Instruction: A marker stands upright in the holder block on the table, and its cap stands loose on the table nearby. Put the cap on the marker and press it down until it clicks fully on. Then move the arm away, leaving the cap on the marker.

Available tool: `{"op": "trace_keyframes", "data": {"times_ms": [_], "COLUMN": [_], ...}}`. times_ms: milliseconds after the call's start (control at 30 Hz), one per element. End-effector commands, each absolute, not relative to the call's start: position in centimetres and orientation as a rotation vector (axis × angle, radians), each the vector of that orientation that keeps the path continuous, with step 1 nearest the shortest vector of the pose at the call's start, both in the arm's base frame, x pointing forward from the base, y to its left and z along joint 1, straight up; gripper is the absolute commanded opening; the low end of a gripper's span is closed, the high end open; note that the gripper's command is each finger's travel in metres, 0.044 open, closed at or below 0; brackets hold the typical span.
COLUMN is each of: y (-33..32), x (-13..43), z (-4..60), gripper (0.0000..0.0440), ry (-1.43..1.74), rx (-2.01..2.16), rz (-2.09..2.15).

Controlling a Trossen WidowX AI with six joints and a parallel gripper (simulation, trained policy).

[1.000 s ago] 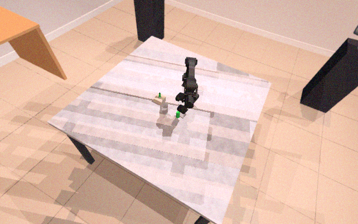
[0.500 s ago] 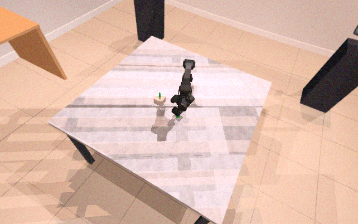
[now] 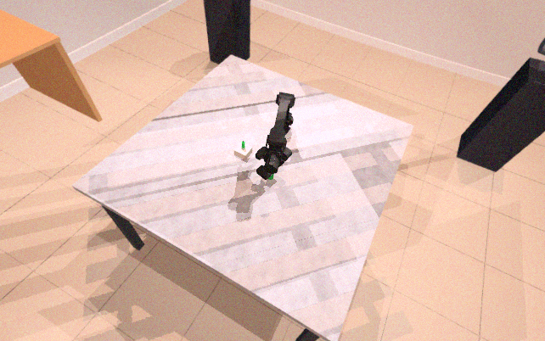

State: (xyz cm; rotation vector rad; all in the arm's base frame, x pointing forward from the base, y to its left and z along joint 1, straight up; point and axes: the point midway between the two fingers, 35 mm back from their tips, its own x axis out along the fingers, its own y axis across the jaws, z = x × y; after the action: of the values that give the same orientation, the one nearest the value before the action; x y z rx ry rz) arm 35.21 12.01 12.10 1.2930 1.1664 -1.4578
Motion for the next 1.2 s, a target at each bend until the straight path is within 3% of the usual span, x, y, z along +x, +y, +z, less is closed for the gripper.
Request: {"op": "trace_keyframes", "data": {"times_ms": [0,733,900,1067,1167], "y": [11.7,11.0,10.8,10.5,10.2], "x": [34.9,33.8,33.6,33.5,33.7], "z": [11.3,6.8,6.2,7.3,8.3], "gripper": [0.0294,0.0247,0.0203,0.0072,0.0067], "ry": [1.180,1.248,1.242,1.226,1.208], "rx": [1.268,1.173,1.149,1.153,1.170], "rz": [-1.479,-1.513,-1.509,-1.482,-1.468]}}
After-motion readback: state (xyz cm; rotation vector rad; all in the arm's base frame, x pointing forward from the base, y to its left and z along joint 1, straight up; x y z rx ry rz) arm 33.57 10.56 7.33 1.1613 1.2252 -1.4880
